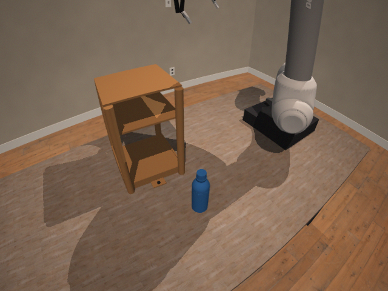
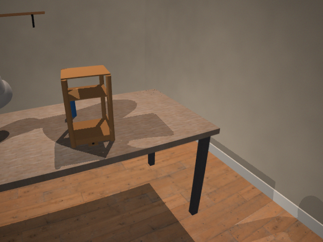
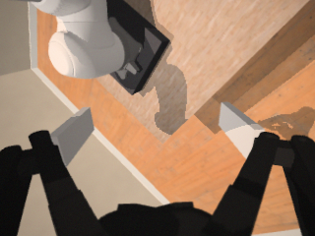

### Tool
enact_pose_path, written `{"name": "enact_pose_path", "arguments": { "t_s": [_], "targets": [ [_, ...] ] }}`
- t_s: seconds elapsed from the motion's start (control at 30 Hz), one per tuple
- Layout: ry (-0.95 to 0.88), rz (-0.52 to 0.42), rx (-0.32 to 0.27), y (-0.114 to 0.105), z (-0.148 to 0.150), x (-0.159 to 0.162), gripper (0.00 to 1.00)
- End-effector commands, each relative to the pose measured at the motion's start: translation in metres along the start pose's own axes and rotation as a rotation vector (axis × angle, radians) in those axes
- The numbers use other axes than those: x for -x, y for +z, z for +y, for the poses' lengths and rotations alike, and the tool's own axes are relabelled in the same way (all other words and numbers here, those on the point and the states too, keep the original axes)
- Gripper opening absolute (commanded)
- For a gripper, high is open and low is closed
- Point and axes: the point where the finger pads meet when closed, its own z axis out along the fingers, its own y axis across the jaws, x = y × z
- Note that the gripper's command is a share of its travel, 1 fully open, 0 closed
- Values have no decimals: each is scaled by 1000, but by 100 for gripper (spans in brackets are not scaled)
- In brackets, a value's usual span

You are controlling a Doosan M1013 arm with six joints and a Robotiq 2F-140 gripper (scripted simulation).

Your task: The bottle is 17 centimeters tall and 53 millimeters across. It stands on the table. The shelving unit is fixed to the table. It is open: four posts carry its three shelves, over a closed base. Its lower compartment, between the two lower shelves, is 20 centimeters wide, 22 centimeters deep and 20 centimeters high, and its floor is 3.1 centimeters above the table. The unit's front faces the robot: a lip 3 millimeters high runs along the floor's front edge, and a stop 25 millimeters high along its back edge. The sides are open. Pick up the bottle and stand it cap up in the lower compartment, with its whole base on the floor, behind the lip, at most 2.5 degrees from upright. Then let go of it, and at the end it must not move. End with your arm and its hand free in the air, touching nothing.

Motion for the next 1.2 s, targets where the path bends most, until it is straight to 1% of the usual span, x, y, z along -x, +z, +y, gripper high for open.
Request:
{"name": "enact_pose_path", "arguments": {
  "t_s": [0.0,0.1,0.17,0.27,0.43,0.47,0.53,0.57,0.6,0.63,0.67,0.73,0.8,0.83,0.87,0.93,1.0,1.07,1.1,1.13,1.17],
  "targets": [
    [14,5,1,1,-1,-4,100],
    [54,17,3,5,-2,-14,100],
    [54,17,3,5,-2,-14,100],
    [125,40,4,11,-6,-33,100],
    [313,99,17,27,-12,-85,100],
    [313,99,17,27,-12,-85,100],
    [413,131,23,36,-15,-112,100],
    [413,131,23,36,-15,-112,100],
    [467,146,30,41,-16,-128,100],
    [467,146,30,41,-16,-128,100],
    [524,163,36,46,-17,-144,100],
    [524,163,36,46,-17,-144,100],
    [648,203,42,57,-21,-178,100],
    [648,203,42,57,-21,-178,100],
    [705,222,44,62,-24,-193,100],
    [713,225,44,62,-24,-195,100],
    [828,261,53,72,-28,-227,100],
    [847,267,54,74,-28,-232,100],
    [915,286,62,80,-29,-251,100],
    [915,286,62,80,-29,-251,100],
    [981,306,68,86,-31,-270,100]
  ]
}}
